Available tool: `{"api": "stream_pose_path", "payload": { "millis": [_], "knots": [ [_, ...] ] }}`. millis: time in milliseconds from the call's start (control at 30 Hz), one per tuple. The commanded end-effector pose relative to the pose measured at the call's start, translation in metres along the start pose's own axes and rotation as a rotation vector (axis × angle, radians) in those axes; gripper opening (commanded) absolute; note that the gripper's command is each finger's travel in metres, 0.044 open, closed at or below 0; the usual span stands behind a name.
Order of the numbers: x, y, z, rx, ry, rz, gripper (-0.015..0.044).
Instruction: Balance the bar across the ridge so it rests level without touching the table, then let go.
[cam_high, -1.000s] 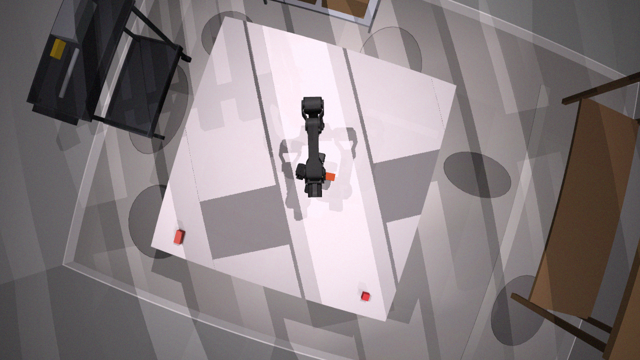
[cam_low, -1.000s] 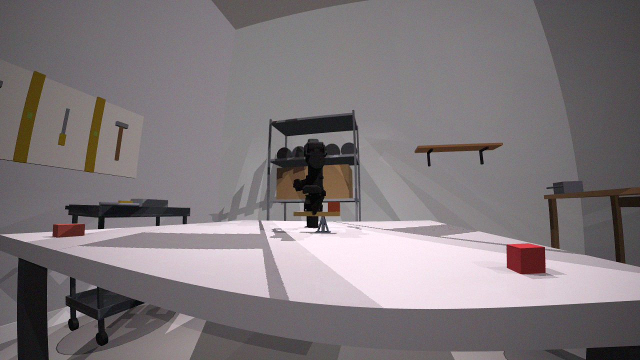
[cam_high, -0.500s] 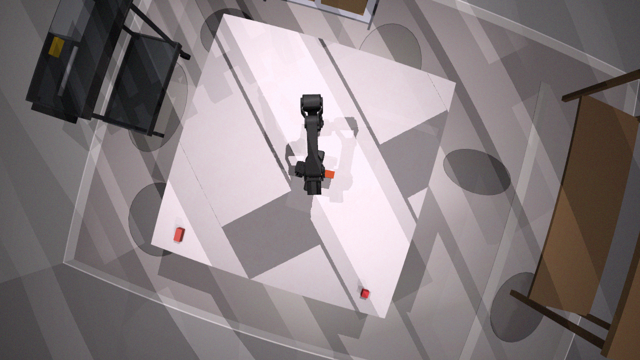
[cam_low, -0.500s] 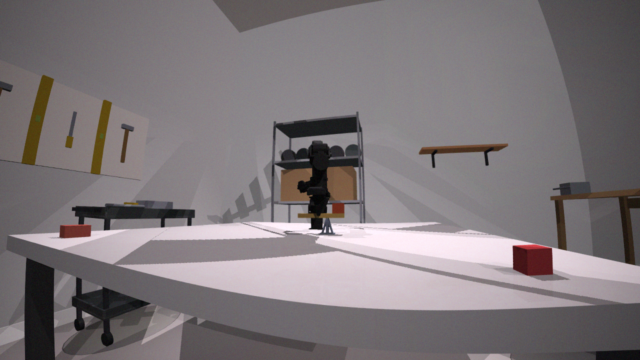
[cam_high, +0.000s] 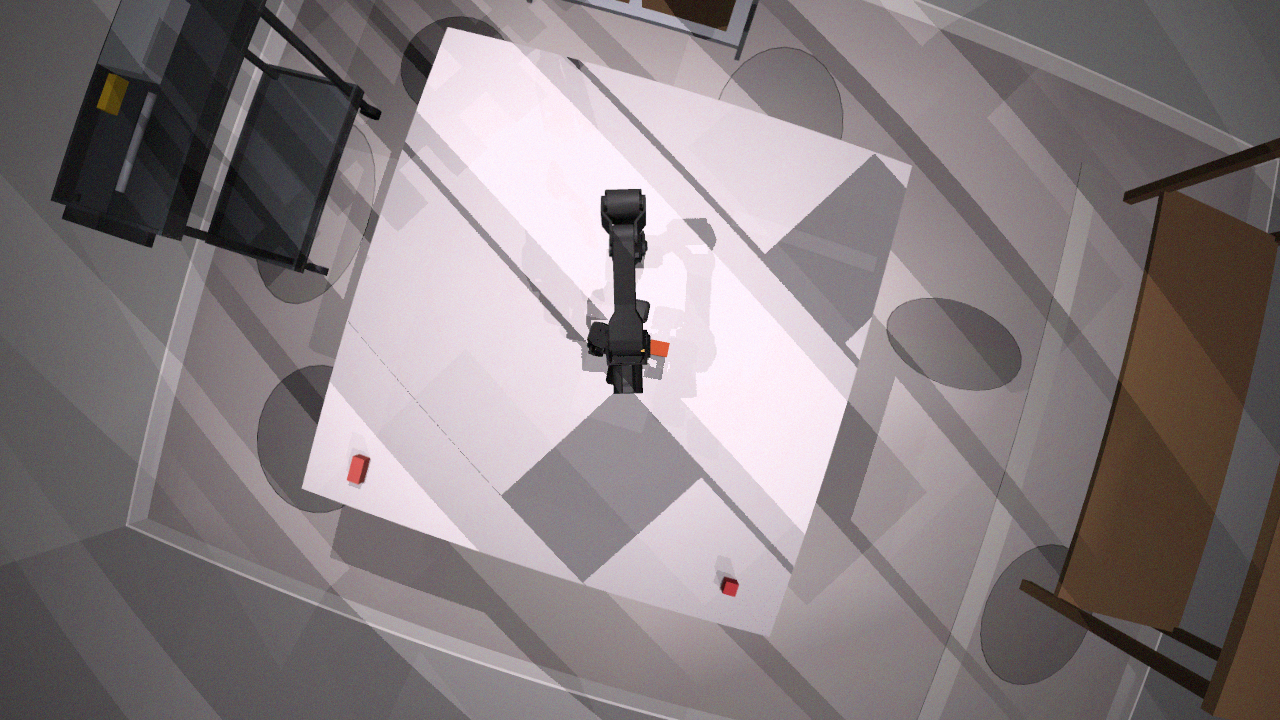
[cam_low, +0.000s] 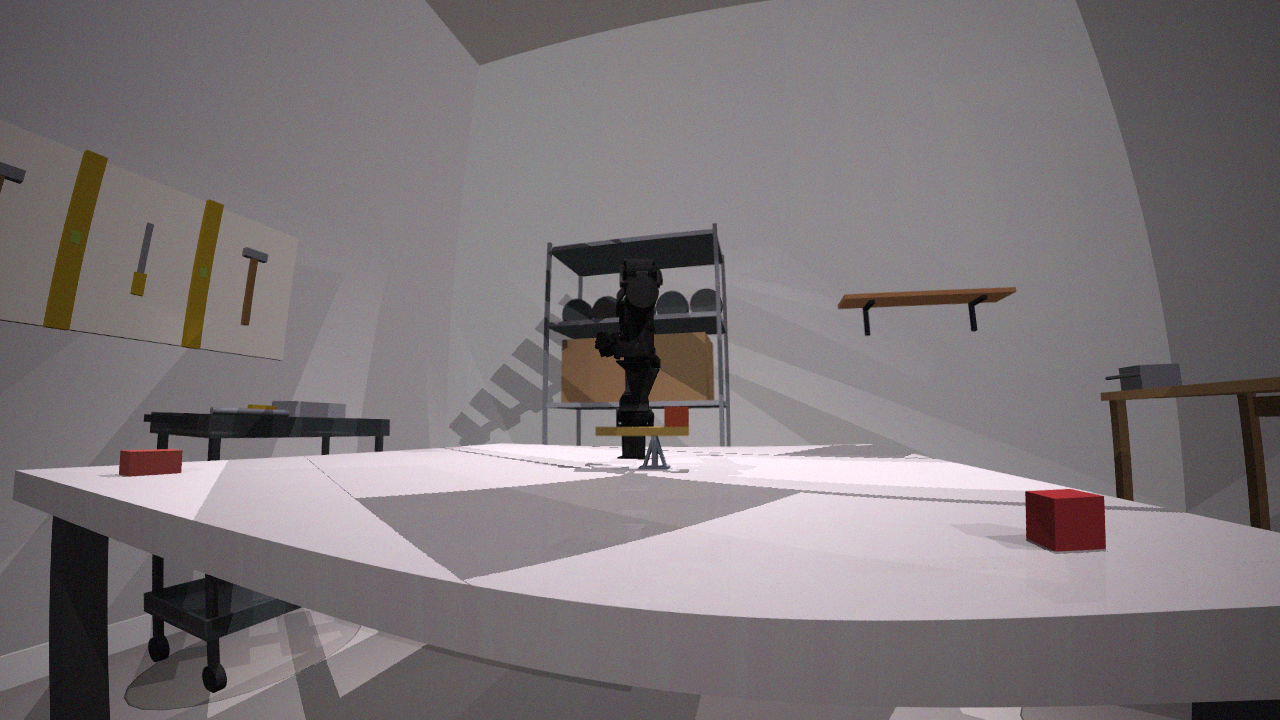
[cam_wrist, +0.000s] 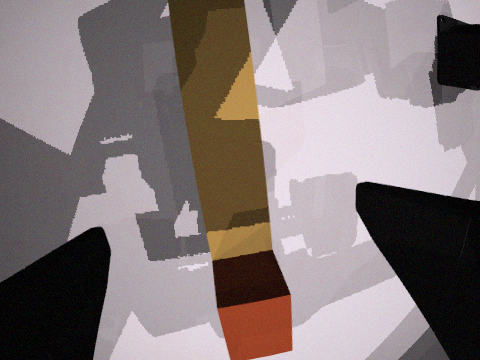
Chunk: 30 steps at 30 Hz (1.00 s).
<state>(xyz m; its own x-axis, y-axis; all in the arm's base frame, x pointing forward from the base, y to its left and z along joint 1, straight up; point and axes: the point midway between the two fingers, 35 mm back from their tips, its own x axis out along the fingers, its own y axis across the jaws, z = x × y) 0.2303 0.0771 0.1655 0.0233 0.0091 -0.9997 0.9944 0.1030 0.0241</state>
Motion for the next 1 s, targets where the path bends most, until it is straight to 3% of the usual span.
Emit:
{"api": "stream_pose_path", "payload": {
  "millis": [0,967],
  "knots": [
    [-0.0365,-0.0026,0.0005,-0.001,0.0,0.002,0.044],
    [-0.0434,-0.0038,0.0008,-0.001,0.0,0.002,0.044]
  ]
}}
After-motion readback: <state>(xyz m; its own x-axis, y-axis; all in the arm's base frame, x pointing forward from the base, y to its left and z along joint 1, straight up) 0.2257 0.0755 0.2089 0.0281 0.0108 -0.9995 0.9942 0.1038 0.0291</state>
